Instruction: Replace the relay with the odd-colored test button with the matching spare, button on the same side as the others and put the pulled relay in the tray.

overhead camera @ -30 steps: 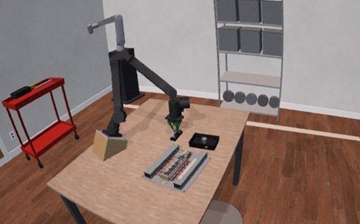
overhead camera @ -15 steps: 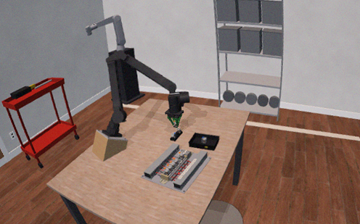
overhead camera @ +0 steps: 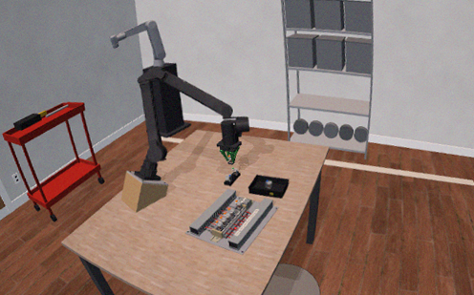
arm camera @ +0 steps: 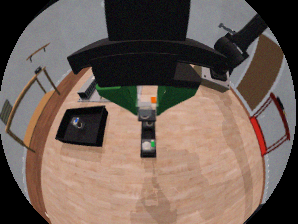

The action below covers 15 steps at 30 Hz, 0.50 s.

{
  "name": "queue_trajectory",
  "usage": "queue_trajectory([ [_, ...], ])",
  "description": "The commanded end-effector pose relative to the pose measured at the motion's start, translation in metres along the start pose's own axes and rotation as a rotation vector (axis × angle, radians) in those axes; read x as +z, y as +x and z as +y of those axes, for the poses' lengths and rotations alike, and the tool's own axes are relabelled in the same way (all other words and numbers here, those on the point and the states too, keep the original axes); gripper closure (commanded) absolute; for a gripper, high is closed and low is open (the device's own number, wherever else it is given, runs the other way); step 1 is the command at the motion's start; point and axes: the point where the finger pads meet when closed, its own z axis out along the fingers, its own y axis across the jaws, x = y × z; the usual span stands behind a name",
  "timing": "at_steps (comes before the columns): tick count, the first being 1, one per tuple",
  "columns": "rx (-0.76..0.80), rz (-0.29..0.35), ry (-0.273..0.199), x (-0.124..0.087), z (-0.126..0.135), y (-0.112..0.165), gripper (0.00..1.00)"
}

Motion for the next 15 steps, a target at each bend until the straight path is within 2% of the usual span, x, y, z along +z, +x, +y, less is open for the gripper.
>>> queue_trajectory([
  [1, -0.019, -0.020, 0.041, -0.020, -0.010, -0.008, 1.00],
  [15, -0.001, 0.000, 0.000, -0.005, -0.001, 0.003, 1.00],
])
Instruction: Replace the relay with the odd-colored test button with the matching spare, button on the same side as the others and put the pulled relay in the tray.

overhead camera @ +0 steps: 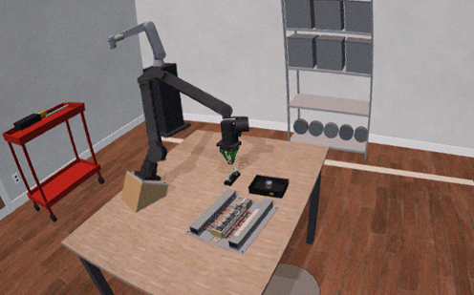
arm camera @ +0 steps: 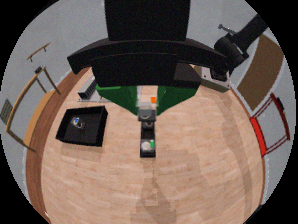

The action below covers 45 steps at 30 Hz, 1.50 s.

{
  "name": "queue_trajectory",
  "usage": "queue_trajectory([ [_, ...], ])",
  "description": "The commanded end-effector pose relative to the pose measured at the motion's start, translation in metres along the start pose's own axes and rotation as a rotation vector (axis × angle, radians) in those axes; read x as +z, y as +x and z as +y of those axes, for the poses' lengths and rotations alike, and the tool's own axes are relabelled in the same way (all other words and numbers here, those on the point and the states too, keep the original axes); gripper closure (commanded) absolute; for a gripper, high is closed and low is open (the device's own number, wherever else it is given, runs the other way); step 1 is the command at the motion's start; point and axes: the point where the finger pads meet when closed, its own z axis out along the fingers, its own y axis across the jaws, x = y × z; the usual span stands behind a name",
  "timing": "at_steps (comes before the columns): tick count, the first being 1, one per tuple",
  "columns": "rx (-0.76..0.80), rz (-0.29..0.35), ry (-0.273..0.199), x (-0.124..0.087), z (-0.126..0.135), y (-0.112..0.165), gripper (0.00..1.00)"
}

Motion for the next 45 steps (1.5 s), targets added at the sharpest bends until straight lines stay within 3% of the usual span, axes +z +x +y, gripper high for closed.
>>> queue_trajectory([
  [1, 0.002, 0.001, -0.001, -0.004, -0.002, 0.002, 1.00],
  [27, 0.000, -0.003, 0.007, -0.007, -0.007, -0.001, 1.00],
  [45, 0.005, -0.001, 0.001, -0.005, -0.016, 0.019, 1.00],
])
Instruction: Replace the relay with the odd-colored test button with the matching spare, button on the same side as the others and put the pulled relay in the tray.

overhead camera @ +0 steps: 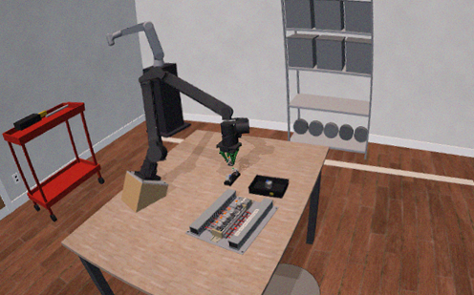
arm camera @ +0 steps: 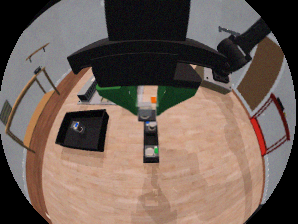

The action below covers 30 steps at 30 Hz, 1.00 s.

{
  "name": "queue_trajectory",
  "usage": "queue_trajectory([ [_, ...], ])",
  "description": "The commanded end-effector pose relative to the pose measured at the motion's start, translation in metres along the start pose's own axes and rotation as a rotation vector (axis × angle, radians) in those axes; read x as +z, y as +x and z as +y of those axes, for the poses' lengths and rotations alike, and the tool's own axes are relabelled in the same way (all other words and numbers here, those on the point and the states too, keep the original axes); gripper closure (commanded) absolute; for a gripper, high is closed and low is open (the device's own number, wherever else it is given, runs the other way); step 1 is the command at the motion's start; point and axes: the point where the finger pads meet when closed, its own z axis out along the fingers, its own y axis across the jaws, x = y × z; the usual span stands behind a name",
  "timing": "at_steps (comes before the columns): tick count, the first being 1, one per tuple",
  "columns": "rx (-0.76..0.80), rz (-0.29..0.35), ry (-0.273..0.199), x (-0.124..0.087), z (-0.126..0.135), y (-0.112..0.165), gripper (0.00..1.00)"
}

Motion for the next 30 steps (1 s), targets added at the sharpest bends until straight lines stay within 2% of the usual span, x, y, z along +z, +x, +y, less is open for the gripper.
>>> queue_trajectory([
  [1, 0.000, 0.003, 0.003, -0.005, -0.010, 0.009, 1.00],
  [13, -0.008, -0.003, 0.020, -0.012, -0.036, 0.036, 1.00],
  [27, -0.013, -0.001, 0.030, -0.018, -0.080, 0.105, 1.00],
  [30, -0.011, -0.001, 0.027, -0.017, -0.082, 0.111, 1.00],
])
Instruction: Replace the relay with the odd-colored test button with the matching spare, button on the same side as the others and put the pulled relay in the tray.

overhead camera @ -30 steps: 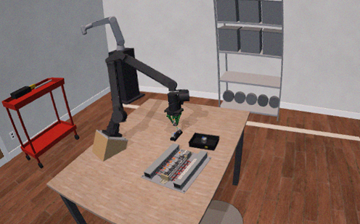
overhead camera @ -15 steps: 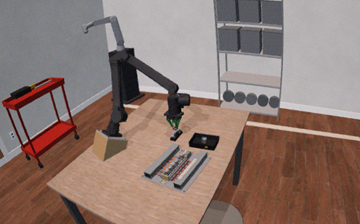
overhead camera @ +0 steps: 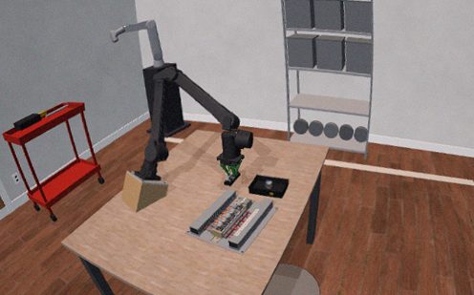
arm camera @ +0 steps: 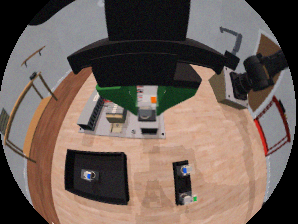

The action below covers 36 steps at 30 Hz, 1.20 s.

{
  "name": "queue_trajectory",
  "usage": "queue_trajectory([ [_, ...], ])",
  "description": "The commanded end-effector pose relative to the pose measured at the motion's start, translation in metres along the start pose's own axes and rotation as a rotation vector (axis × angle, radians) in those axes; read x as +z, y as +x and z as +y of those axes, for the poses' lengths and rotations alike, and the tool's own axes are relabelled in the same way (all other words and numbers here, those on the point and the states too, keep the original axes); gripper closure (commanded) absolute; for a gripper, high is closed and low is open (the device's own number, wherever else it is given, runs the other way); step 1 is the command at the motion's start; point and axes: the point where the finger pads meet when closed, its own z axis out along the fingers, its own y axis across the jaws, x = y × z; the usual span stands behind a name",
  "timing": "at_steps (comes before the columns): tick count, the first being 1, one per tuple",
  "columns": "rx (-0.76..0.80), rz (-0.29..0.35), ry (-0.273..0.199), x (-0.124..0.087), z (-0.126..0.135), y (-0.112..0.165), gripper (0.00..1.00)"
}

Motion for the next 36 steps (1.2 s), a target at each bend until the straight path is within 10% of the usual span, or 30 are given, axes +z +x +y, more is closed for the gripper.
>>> queue_trajectory([
  [1, -0.042, -0.005, 0.023, -0.013, -0.020, 0.008, 1.00],
  [36, -0.038, 0.000, 0.020, -0.017, -0.094, 0.138, 1.00],
])
